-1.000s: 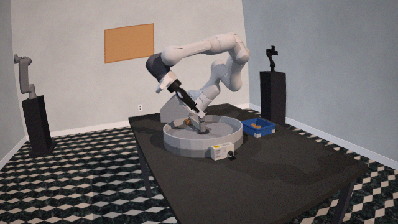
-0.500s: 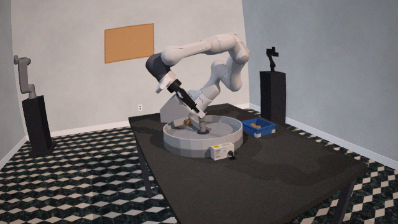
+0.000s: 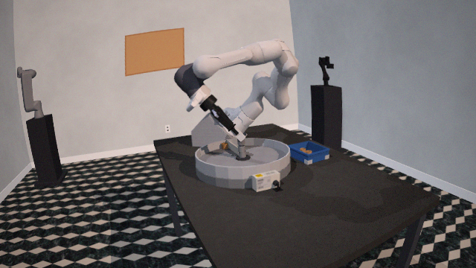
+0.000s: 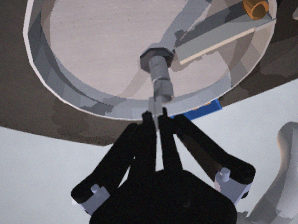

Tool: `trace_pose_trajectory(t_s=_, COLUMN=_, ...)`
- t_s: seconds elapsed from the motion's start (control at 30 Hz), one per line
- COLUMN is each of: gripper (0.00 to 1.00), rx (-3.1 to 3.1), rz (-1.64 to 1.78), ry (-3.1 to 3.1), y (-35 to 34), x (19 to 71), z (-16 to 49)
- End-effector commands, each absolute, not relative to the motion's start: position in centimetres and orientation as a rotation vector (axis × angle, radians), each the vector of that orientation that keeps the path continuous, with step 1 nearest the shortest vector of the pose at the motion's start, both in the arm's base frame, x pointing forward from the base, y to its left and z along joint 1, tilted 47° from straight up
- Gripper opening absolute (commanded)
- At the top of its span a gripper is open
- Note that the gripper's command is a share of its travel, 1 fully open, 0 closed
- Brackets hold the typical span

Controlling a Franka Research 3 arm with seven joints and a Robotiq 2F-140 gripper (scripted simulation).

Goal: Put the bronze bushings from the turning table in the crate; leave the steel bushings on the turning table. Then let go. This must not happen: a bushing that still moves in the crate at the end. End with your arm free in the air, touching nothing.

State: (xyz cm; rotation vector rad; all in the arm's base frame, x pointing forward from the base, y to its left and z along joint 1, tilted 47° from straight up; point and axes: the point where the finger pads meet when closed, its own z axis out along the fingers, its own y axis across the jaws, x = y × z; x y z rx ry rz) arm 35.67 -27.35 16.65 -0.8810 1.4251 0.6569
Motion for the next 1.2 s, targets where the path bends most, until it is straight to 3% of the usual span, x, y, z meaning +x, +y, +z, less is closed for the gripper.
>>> trace_pose_trajectory(t_s=0.0, gripper=0.00, rx=-0.887, rz=0.651, ry=1.421, y=-27.18, x=35.80, z=16.65)
trace_pose_trajectory(t_s=1.17, gripper=0.00, rx=-0.887, rz=0.651, ry=1.421, y=-26.87, x=35.89, z=16.43)
